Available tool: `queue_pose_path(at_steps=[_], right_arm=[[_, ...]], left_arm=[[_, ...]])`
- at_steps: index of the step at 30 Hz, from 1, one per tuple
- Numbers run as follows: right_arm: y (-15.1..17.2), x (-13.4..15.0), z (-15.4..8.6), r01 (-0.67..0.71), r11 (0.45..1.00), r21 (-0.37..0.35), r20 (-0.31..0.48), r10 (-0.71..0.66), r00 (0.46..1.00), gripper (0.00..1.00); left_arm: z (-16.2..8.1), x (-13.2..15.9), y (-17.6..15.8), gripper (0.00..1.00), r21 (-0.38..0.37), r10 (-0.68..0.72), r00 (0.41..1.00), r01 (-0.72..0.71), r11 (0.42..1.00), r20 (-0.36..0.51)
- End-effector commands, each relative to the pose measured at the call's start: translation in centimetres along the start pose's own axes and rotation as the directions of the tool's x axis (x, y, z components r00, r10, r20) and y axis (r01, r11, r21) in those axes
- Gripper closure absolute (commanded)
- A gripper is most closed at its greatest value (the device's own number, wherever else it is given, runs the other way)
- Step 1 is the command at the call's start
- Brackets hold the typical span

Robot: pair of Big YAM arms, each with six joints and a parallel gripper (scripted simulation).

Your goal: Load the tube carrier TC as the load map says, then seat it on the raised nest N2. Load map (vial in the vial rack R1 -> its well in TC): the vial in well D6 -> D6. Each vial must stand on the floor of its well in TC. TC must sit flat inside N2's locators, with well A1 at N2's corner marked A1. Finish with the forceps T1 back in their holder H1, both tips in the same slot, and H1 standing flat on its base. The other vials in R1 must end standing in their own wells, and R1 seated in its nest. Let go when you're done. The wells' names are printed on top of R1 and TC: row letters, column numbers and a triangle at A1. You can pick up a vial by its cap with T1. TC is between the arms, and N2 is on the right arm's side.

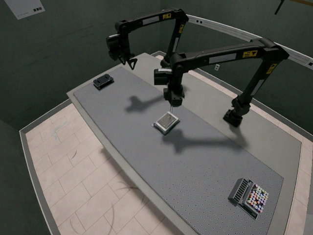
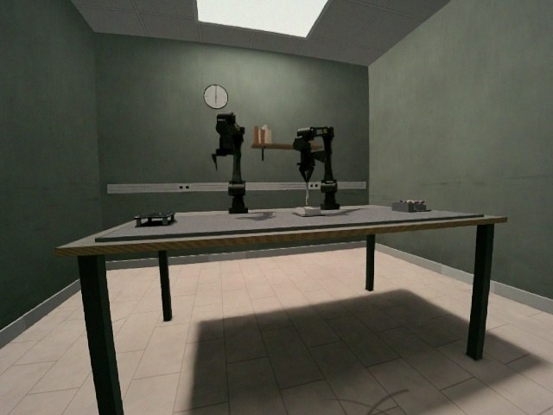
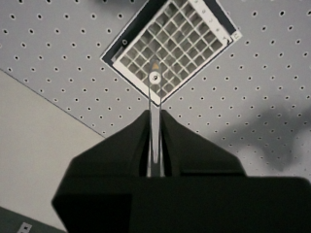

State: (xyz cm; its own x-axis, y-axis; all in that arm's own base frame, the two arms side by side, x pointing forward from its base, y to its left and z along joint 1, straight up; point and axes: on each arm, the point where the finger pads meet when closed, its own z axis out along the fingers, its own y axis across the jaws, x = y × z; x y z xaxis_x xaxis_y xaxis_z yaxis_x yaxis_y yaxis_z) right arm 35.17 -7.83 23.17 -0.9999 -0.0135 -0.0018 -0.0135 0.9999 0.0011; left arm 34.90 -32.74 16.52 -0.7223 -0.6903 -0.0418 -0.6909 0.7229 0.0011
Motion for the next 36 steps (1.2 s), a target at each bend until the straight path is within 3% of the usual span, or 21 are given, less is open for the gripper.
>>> queue_pose_path(at_steps=[1,16,19,20,29,36], right_arm=[[-0.2,-0.7,-1.2,-0.009,1.000,0.009,0.033,0.009,0.999,0.00],[-0.2,-0.7,-1.2,-0.009,1.000,0.009,0.033,0.009,0.999,0.00],[-0.2,-0.7,-1.2,-0.009,1.000,0.009,0.033,0.009,0.999,0.00],[-0.2,-0.7,-1.2,-0.009,1.000,0.009,0.033,0.009,0.999,0.00],[-0.2,-0.7,-1.2,-0.009,1.000,0.009,0.033,0.009,0.999,0.00],[-0.2,-0.7,-1.2,-0.009,1.000,0.009,0.033,0.009,0.999,0.00]], left_arm=[[0.2,-0.3,-0.5,0.91,0.010,-0.005,1.000,0.005,1.000,0.003],[0.9,-0.2,0.2,0.91,-0.009,-0.004,1.000,0.004,1.000,0.002],[0.7,-0.3,-0.2,0.91,0.003,-0.005,1.000,0.005,1.000,0.003],[-0.8,-0.4,-1.8,0.91,0.052,-0.007,1.000,0.007,0.999,0.005],[1.0,-0.2,0.4,0.91,-0.018,-0.004,1.000,0.004,1.000,0.002],[1.0,-0.2,0.0,0.91,-0.004,-0.004,1.000,0.004,1.000,0.002]])
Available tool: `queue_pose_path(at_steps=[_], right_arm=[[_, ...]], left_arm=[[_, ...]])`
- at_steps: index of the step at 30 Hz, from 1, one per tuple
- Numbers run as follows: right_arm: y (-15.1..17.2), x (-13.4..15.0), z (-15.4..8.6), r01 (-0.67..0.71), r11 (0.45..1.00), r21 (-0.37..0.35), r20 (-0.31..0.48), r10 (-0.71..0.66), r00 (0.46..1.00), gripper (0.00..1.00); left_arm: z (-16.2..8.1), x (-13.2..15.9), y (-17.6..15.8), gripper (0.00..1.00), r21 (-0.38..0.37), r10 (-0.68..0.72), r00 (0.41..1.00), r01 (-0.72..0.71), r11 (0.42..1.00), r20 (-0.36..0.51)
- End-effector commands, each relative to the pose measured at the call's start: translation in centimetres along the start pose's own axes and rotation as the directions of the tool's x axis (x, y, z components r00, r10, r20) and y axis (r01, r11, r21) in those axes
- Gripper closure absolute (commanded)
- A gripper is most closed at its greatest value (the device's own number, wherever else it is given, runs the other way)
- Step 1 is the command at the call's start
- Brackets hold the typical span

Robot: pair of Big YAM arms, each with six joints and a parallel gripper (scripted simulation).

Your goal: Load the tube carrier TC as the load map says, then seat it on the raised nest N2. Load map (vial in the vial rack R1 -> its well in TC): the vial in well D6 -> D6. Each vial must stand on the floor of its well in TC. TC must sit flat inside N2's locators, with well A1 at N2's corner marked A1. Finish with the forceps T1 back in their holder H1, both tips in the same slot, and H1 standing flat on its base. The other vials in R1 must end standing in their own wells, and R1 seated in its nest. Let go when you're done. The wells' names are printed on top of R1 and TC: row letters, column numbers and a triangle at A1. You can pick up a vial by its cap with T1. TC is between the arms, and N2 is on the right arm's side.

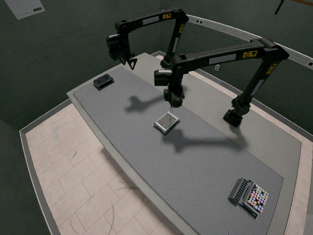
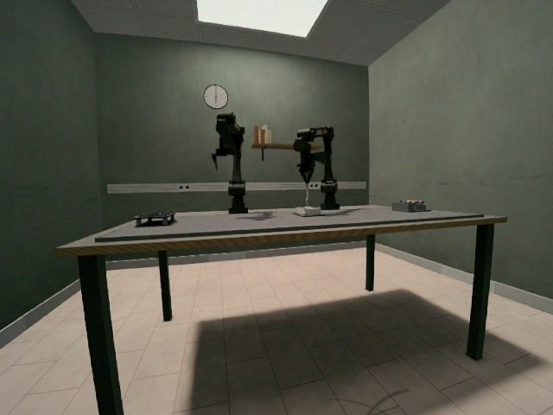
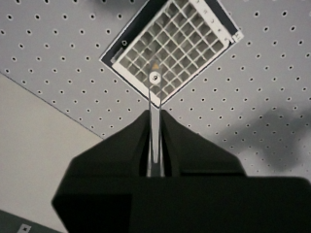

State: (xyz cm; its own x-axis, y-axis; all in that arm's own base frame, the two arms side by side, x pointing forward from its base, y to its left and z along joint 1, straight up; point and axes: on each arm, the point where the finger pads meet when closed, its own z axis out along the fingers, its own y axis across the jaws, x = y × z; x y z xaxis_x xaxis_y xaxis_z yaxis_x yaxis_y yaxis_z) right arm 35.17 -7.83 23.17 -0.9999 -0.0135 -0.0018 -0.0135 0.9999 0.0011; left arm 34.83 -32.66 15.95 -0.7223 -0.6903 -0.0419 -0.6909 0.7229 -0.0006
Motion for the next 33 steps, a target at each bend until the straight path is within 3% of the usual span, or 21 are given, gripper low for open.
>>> queue_pose_path(at_steps=[1,11,14,21,24,33], right_arm=[[-0.2,-0.7,-1.2,-0.009,1.000,0.009,0.033,0.009,0.999,0.00],[-0.2,-0.7,-1.2,-0.009,1.000,0.009,0.033,0.009,0.999,0.00],[-0.2,-0.7,-1.2,-0.009,1.000,0.009,0.033,0.009,0.999,0.00],[-0.2,-0.7,-1.2,-0.009,1.000,0.009,0.033,0.009,0.999,0.00],[-0.2,-0.7,-1.2,-0.009,1.000,0.009,0.033,0.009,0.999,0.00],[-0.2,-0.7,-1.2,-0.009,1.000,0.009,0.033,0.009,0.999,0.00]], left_arm=[[0.1,-0.3,-0.6,0.91,0.014,-0.005,1.000,0.005,1.000,0.003],[0.8,-0.3,0.1,0.91,-0.008,-0.004,1.000,0.004,1.000,0.002],[0.2,-0.3,-0.8,0.91,0.023,-0.006,1.000,0.005,1.000,0.004],[1.0,-0.2,0.4,0.91,-0.019,-0.003,1.000,0.003,1.000,0.002],[0.4,-0.3,-0.7,0.91,0.020,-0.005,1.000,0.005,1.000,0.003],[0.9,-0.3,-0.2,0.91,0.005,-0.005,1.000,0.004,1.000,0.003]])
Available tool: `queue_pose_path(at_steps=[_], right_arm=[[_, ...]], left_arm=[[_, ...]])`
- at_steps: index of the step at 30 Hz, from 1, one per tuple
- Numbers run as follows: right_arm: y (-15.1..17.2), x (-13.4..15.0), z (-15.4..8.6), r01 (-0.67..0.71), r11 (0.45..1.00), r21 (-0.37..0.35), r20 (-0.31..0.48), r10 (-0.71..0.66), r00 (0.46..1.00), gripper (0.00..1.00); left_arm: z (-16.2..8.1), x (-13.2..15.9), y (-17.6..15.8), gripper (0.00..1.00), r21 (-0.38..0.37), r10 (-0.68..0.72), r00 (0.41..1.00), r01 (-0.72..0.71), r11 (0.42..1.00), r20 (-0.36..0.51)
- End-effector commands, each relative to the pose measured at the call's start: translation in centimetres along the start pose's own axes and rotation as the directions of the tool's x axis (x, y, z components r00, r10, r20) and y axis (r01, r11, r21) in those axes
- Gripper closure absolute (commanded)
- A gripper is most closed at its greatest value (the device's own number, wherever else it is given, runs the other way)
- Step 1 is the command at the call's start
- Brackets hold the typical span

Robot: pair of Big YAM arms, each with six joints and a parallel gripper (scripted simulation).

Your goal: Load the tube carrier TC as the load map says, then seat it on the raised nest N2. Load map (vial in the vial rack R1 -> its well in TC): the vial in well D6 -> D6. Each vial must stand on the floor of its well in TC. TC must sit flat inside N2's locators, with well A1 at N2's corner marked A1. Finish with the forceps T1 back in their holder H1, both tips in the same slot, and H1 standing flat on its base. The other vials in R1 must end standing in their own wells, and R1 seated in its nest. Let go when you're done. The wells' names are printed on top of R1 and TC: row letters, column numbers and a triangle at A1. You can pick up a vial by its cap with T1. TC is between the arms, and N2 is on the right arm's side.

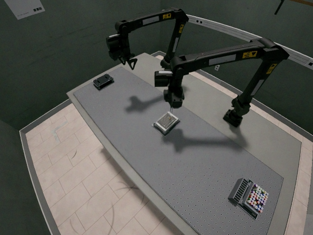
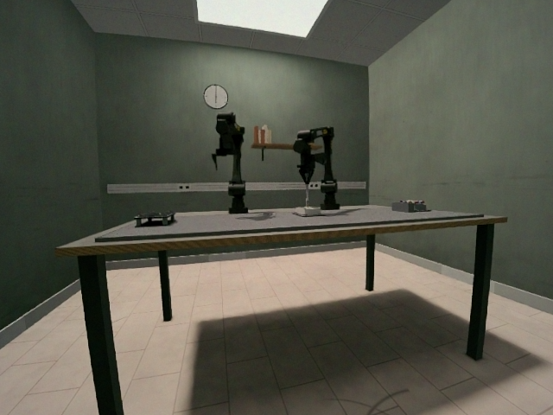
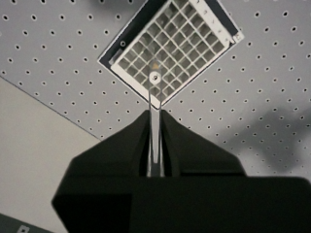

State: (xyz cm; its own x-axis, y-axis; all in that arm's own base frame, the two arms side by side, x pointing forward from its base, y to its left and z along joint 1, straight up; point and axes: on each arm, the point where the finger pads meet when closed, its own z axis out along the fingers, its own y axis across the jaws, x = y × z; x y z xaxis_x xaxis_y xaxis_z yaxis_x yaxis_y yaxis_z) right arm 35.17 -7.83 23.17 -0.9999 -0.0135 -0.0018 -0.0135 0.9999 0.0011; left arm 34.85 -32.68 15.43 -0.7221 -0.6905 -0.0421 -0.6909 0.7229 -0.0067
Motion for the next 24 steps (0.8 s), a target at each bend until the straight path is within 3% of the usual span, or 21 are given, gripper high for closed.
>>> queue_pose_path(at_steps=[1,24], right_arm=[[-0.2,-0.7,-1.2,-0.009,1.000,0.009,0.033,0.009,0.999,0.00],[-0.2,-0.7,-1.2,-0.009,1.000,0.009,0.033,0.009,0.999,0.00]], left_arm=[[0.4,-0.3,-0.2,0.91,-0.001,-0.004,1.000,0.004,1.000,0.003],[0.8,-0.3,-0.1,0.91,0.002,-0.004,1.000,0.004,1.000,0.003]])
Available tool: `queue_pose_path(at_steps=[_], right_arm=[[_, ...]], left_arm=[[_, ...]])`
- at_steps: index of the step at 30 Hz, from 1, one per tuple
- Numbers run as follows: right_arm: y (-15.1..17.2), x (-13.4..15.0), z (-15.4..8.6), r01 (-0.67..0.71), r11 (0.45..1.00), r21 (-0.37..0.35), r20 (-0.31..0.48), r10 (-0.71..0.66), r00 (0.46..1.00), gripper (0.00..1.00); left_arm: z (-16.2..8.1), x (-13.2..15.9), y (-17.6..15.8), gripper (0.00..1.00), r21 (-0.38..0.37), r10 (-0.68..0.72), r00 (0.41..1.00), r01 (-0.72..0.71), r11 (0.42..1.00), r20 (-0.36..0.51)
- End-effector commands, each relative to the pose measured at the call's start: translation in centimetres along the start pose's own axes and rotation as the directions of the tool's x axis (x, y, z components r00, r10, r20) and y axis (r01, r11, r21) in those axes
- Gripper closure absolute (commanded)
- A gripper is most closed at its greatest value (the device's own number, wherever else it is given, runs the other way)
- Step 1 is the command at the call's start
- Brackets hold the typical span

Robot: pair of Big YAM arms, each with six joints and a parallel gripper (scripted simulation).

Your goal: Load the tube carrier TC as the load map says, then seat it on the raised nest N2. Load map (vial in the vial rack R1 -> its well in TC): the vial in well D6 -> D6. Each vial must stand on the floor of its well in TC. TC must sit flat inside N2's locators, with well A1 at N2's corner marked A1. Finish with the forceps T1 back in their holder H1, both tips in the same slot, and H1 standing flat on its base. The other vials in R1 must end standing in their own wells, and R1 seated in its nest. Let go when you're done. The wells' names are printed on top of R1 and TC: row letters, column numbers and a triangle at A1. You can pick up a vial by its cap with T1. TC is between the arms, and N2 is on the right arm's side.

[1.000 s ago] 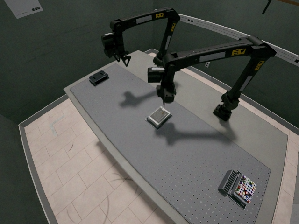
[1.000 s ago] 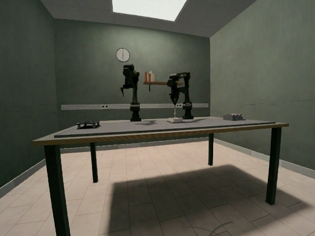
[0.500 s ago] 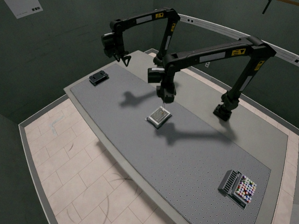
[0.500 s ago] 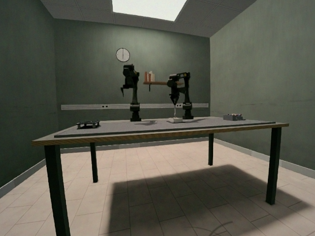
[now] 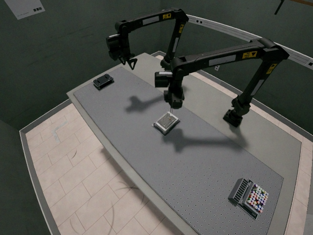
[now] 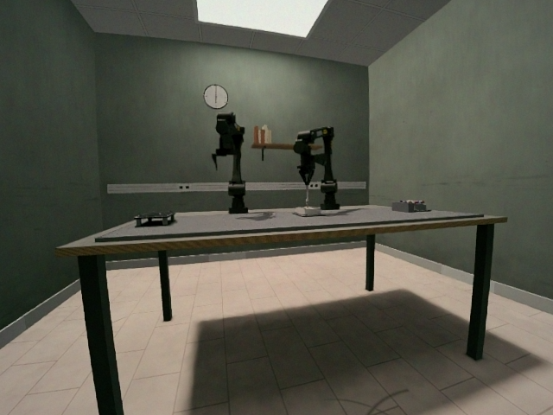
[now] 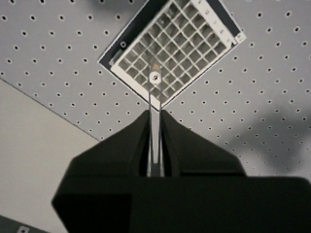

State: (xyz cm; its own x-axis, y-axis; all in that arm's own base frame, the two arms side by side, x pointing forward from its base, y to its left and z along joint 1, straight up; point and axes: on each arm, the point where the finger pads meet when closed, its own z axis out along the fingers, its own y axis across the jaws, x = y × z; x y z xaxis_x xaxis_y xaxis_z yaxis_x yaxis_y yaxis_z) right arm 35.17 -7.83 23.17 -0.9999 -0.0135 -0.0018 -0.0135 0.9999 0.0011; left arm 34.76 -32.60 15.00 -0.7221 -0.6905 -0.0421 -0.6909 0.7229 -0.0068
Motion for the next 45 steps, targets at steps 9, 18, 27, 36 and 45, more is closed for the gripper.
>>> queue_pose_path(at_steps=[9,18,27,36,45], right_arm=[[-0.20,-0.70,-1.24,-0.009,1.000,0.009,0.033,0.009,0.999,0.00],[-0.20,-0.70,-1.24,-0.009,1.000,0.009,0.033,0.009,0.999,0.00],[-0.20,-0.70,-1.24,-0.009,1.000,0.009,0.033,0.009,0.999,0.00],[-0.20,-0.70,-1.24,-0.009,1.000,0.009,0.033,0.009,0.999,0.00],[-0.20,-0.70,-1.24,-0.009,1.000,0.009,0.033,0.009,0.999,0.00]], left_arm=[[0.75,-0.28,-0.47,0.91,0.016,-0.005,1.000,0.005,1.000,0.003],[0.24,-0.32,-0.85,0.91,0.025,-0.005,1.000,0.005,1.000,0.004],[0.24,-0.32,-0.85,0.91,0.025,-0.005,1.000,0.005,1.000,0.004],[0.24,-0.32,-0.85,0.91,0.025,-0.005,1.000,0.005,1.000,0.004],[0.24,-0.32,-0.85,0.91,0.025,-0.005,1.000,0.005,1.000,0.004]])
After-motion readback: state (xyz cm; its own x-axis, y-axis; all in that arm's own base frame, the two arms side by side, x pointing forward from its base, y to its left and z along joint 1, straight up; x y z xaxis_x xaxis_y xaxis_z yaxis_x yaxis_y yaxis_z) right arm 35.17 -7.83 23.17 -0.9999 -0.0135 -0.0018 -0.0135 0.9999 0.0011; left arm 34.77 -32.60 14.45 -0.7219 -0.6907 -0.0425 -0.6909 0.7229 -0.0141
